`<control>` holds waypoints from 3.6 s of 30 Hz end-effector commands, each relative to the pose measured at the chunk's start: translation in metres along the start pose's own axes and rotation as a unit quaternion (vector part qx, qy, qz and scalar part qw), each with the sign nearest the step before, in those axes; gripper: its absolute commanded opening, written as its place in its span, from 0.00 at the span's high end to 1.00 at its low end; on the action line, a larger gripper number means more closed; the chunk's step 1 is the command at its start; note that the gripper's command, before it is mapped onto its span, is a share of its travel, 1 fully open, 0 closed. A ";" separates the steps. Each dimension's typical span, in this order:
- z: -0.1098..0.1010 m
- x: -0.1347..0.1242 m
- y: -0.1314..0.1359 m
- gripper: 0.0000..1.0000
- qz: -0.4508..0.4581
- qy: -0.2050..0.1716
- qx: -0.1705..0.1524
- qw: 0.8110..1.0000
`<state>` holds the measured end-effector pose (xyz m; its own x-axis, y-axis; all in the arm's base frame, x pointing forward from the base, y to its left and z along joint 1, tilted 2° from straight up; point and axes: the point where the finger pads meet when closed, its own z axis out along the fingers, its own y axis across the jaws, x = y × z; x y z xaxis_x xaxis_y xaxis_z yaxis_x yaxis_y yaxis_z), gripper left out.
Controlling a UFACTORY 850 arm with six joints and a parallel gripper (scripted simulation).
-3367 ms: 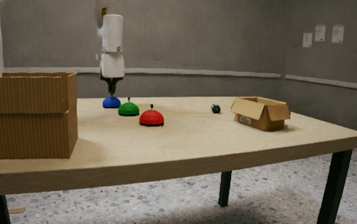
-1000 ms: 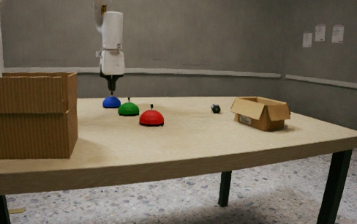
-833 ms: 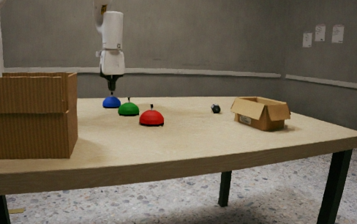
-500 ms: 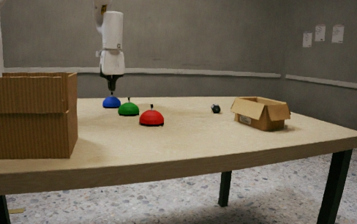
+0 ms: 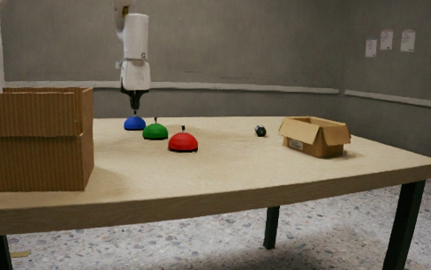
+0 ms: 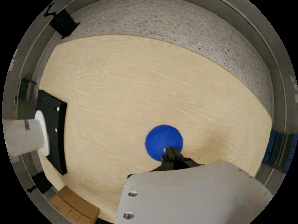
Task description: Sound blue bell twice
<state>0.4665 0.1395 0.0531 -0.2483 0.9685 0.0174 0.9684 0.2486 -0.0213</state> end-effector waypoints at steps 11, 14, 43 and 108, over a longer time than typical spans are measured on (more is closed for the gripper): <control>0.001 0.000 0.001 1.00 0.000 0.000 -0.001 1.000; 0.005 0.000 0.001 1.00 0.000 0.000 -0.001 1.000; 0.013 0.000 0.001 1.00 0.000 0.000 -0.001 1.000; -0.053 0.000 0.001 1.00 0.000 0.000 -0.001 1.000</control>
<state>0.4676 0.1389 0.0986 -0.2483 0.9685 0.0175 0.9684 0.2486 -0.0213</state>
